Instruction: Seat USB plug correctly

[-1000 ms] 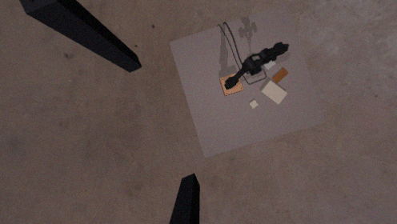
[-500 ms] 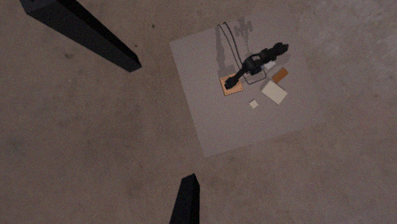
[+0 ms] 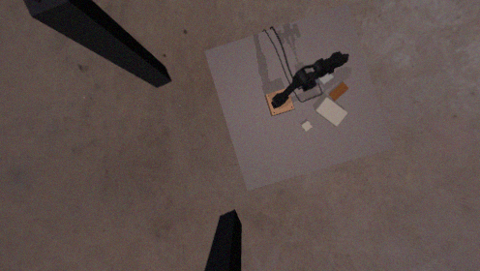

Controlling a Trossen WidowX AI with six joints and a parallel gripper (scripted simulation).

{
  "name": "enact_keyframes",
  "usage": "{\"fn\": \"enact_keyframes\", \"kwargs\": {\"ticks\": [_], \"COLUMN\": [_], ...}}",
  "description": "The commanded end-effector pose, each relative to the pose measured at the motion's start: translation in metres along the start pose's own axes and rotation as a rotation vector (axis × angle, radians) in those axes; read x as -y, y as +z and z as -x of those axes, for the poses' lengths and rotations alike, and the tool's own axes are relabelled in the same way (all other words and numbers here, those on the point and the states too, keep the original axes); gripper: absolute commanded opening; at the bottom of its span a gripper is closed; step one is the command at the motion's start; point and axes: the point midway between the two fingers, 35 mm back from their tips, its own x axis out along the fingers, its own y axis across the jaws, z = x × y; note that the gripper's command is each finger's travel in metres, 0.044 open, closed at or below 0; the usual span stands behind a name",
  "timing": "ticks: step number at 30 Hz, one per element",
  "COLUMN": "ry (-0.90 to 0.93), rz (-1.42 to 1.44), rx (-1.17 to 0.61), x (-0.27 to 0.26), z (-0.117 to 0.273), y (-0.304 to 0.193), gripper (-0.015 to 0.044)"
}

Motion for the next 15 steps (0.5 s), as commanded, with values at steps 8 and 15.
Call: {"fn": "enact_keyframes", "kwargs": {"ticks": [8, 15], "ry": [-0.005, -0.005], "rz": [0.007, 0.007], "rx": [0.011, 0.011], "x": [0.0003, 0.0004], "z": [-0.0004, -0.0012], "y": [0.0010, 0.0010], "gripper": [0.0000, 0.0000]}}
